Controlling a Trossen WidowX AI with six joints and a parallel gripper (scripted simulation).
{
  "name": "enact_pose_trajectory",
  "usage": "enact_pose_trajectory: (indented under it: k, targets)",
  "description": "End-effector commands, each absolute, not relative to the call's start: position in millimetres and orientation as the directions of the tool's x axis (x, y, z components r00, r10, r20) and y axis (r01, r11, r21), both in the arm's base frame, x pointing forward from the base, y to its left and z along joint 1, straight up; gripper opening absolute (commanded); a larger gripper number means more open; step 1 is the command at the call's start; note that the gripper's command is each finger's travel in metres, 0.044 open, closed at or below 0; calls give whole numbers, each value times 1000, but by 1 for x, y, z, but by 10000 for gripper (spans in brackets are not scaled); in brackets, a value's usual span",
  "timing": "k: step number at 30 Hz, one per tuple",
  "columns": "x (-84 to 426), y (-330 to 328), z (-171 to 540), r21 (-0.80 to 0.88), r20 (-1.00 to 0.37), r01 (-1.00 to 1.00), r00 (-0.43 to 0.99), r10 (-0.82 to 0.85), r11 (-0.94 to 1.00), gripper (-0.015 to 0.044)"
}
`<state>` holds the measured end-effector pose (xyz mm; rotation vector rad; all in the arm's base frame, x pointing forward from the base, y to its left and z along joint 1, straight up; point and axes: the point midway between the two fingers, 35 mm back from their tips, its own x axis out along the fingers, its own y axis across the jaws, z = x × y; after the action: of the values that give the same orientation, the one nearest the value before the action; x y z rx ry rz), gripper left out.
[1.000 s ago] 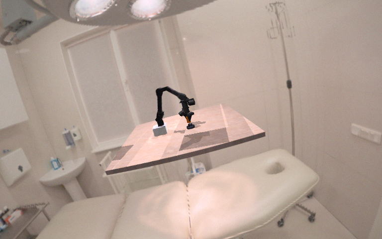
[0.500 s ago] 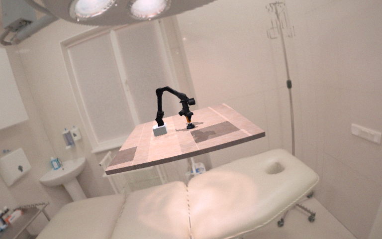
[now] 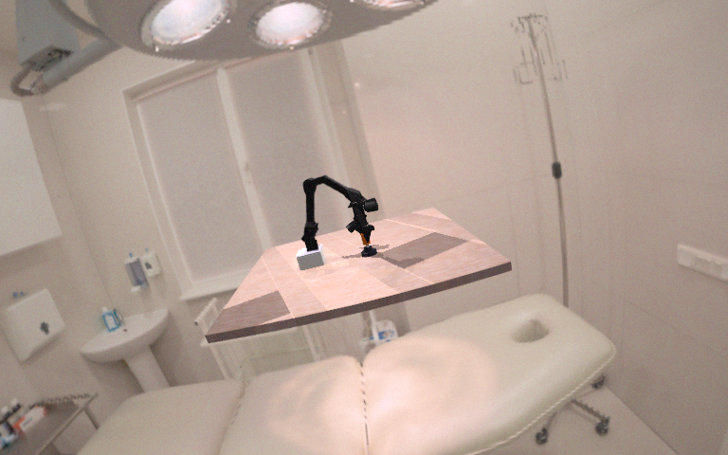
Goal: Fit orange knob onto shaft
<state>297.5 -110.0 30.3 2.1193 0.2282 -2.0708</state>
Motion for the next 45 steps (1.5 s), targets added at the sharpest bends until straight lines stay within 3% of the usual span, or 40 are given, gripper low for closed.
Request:
enact_pose_trajectory:
  k: [1,45]
  targets:
    - [296,-109,30,15,-1000,223,26,-9,-975,0]
    - [295,-109,34,15,-1000,223,26,-9,-975,0]
